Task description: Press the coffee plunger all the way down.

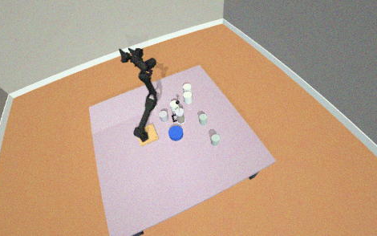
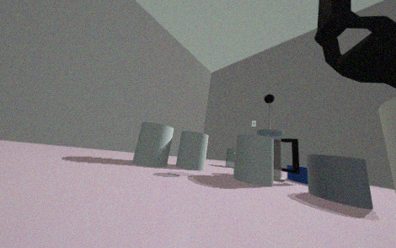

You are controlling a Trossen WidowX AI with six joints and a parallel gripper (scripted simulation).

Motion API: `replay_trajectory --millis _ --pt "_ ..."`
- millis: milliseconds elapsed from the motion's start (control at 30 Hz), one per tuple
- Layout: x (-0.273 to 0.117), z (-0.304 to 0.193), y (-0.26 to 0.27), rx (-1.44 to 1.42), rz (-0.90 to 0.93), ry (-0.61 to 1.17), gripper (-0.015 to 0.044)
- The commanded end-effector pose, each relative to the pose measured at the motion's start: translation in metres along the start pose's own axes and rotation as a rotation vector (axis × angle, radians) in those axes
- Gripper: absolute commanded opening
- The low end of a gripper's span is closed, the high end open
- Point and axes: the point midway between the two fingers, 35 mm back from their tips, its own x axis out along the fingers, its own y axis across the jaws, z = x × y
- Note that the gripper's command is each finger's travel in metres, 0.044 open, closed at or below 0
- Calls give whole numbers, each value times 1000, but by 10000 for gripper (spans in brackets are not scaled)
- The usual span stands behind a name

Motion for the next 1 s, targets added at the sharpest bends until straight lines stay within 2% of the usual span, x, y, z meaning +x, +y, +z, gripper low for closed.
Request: replay_trajectory --millis 0,167,367,533,700,967 --pt "19 -25 59 15 190 -2 440" --pt "27 -54 136 56 442 19 440" --pt "6 -83 220 161 768 56 440" --pt "-9 -88 245 206 879 56 440" --pt "-46 -93 287 295 1098 69 440" --pt "-145 -89 341 500 1534 141 440"
